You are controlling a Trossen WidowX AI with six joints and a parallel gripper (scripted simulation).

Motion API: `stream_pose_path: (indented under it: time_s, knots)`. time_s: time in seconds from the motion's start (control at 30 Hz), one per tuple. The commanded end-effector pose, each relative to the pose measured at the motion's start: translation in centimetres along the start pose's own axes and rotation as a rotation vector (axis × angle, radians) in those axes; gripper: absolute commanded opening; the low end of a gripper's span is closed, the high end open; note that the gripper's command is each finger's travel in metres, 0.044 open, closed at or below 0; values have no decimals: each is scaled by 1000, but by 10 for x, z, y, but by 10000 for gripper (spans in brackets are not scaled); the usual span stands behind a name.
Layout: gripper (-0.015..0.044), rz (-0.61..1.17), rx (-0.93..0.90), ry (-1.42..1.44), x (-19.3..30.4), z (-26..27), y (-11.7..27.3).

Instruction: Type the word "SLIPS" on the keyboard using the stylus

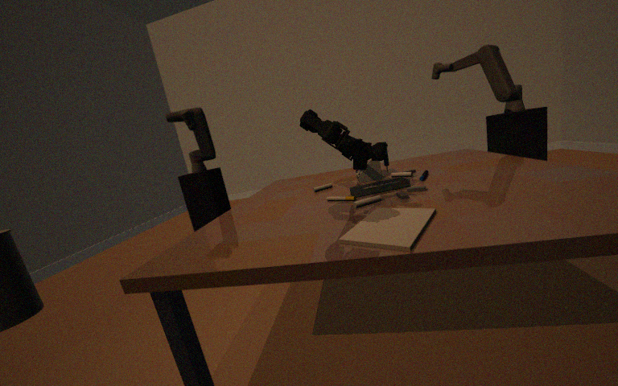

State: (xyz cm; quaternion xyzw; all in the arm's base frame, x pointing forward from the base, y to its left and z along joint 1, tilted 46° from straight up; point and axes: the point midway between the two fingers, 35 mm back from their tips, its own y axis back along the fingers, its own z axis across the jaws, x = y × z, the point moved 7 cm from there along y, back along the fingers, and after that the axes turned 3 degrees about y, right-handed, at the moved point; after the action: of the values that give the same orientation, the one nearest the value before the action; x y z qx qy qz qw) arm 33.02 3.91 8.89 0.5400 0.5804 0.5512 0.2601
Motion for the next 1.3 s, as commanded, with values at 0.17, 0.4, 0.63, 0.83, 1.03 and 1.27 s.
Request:
stream_pose_path:
  time_s: [0.17,0.4,0.63,0.83,1.03,1.27]
  knots:
    - [0,4,160,91,16,23,-17]
    - [0,7,223,125,23,30,-25]
    - [0,7,223,125,23,30,-25]
    - [0,7,224,125,14,30,-30]
    - [0,7,224,125,9,30,-32]
    - [0,6,224,125,-7,29,-42]
